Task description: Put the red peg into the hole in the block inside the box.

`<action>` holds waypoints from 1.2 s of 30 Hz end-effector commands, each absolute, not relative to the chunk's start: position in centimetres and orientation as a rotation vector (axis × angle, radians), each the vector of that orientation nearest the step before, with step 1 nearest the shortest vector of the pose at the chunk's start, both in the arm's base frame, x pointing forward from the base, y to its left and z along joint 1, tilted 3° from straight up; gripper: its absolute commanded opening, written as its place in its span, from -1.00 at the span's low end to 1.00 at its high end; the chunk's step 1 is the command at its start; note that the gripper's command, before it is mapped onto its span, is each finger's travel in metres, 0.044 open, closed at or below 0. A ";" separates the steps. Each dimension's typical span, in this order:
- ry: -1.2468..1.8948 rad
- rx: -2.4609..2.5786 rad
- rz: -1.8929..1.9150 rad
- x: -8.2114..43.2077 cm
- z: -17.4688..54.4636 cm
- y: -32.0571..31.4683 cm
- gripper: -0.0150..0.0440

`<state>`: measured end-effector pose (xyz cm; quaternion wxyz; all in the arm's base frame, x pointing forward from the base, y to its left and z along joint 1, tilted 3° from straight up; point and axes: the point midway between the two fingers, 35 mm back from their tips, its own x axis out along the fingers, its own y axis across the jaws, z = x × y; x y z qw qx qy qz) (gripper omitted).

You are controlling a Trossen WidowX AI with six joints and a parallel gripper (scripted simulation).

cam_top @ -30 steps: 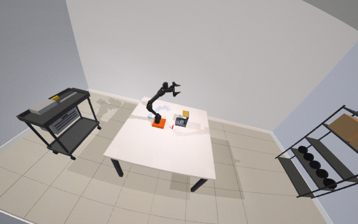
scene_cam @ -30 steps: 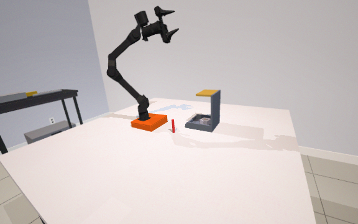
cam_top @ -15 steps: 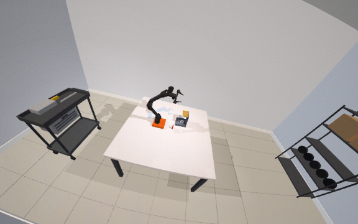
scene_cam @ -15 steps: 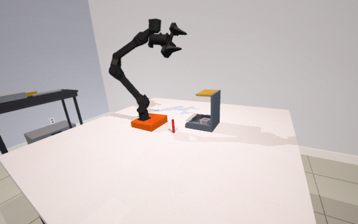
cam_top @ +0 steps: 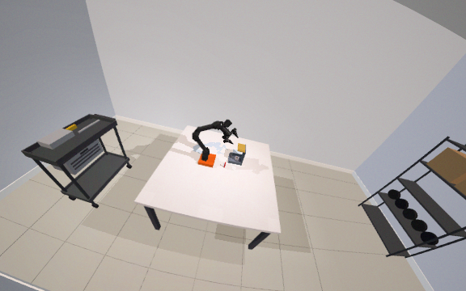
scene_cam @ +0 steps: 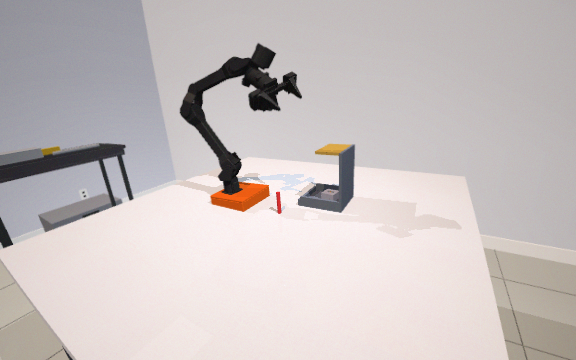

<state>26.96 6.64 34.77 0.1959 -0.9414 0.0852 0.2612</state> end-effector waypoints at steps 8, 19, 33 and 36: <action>0.433 -2.789 1.175 25.9 28.7 2.2 1.00; 0.433 -2.789 1.174 26.2 27.6 2.3 1.00; 0.433 -2.789 1.173 27.1 22.8 2.5 1.00; 0.433 -2.789 1.172 27.2 21.8 2.5 1.00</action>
